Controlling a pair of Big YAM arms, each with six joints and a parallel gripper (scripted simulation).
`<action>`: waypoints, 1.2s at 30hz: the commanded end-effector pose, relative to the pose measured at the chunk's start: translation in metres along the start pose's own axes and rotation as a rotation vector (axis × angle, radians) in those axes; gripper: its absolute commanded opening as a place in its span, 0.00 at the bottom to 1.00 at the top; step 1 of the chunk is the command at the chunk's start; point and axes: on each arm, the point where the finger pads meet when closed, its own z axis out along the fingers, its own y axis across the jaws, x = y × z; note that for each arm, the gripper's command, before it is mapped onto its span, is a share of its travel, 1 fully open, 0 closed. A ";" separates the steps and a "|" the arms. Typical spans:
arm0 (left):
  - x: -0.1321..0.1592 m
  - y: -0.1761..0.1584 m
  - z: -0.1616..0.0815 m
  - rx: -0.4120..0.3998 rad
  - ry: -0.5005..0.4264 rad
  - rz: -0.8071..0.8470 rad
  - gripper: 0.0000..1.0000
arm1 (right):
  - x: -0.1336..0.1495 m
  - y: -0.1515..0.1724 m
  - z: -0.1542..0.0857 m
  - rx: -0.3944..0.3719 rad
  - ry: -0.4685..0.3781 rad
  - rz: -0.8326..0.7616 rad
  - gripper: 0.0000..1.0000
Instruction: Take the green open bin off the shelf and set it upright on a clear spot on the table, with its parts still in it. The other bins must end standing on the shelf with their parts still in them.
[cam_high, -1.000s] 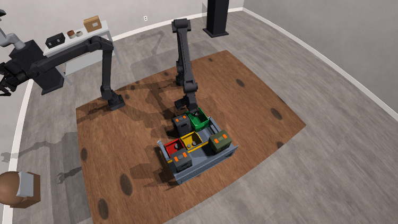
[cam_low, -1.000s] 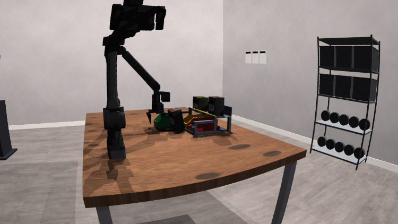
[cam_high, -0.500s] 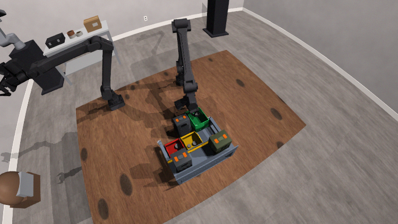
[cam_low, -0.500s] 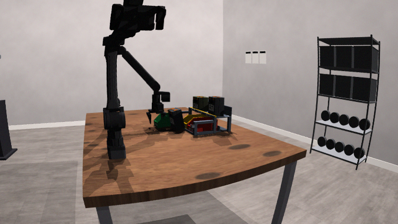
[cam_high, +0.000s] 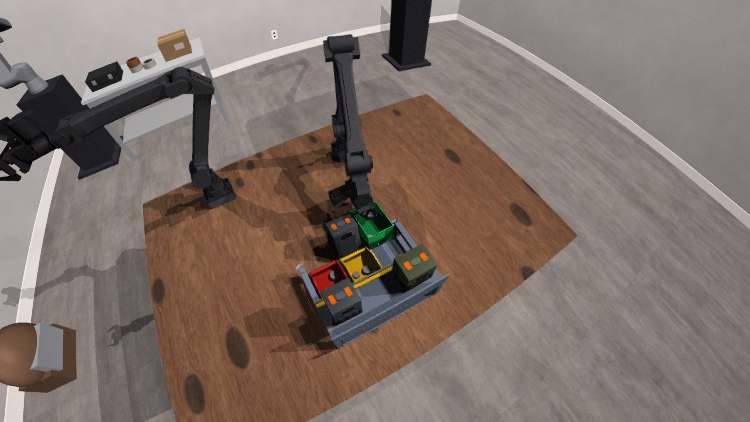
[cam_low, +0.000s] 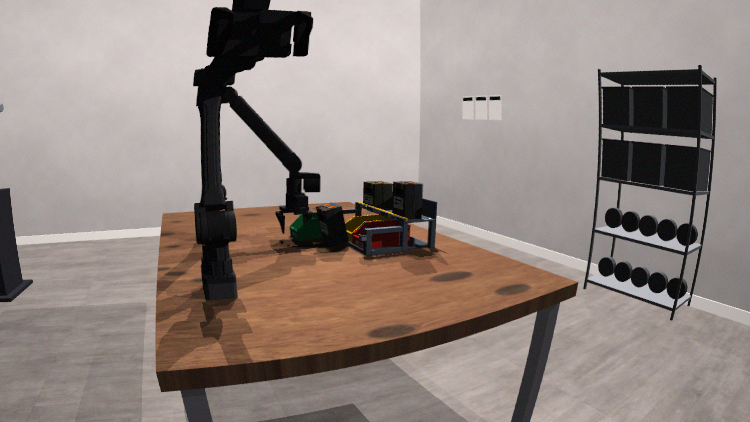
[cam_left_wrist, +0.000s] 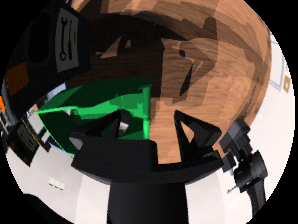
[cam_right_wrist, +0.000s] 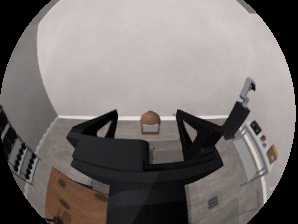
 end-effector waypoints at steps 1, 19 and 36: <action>0.004 0.002 -0.005 -0.014 0.000 -0.008 0.90 | -0.019 -0.005 -0.007 0.007 -0.053 -0.009 1.00; -0.003 0.022 -0.040 -0.054 -0.013 -0.005 0.90 | -0.019 -0.005 -0.007 0.007 -0.053 -0.009 1.00; -0.003 0.021 -0.078 -0.057 -0.014 -0.005 0.90 | -0.019 -0.005 -0.007 0.007 -0.053 -0.009 1.00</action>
